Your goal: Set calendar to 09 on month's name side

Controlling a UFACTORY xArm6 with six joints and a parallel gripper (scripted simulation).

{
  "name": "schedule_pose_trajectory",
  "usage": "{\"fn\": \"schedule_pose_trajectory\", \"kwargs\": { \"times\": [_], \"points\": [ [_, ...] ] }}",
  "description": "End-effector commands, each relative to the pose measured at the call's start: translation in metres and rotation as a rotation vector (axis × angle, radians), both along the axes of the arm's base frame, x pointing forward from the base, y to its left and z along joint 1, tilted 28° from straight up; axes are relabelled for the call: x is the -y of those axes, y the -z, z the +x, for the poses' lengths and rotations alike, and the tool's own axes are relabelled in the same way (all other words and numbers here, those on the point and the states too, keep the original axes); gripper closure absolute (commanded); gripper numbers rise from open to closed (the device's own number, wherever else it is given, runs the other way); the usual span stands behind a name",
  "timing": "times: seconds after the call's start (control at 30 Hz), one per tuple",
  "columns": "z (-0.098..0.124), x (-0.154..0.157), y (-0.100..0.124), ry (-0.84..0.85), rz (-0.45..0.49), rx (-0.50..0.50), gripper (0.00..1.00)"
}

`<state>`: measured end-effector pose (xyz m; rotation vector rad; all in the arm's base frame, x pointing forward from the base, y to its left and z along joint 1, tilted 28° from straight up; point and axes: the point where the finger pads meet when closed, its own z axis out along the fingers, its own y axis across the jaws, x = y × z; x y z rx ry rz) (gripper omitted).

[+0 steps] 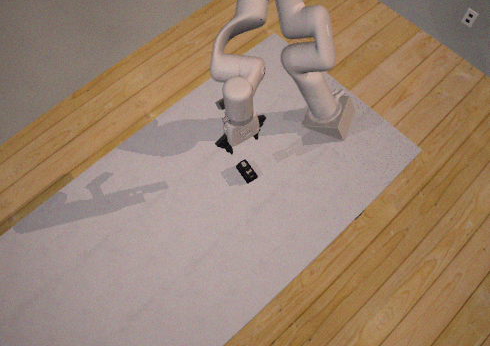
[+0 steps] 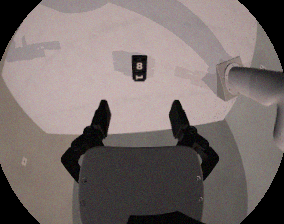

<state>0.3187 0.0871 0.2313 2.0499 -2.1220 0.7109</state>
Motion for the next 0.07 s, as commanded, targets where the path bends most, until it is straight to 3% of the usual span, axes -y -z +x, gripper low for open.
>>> {"fn": "schedule_pose_trajectory", "kwargs": {
  "times": [0.0,0.03],
  "points": [
    [0.0007,-0.0006,-0.0012,-0.001,0.002,0.003,0.0],
    [0.0007,-0.0006,-0.0012,-0.001,0.002,0.003,0.0]
  ]
}}
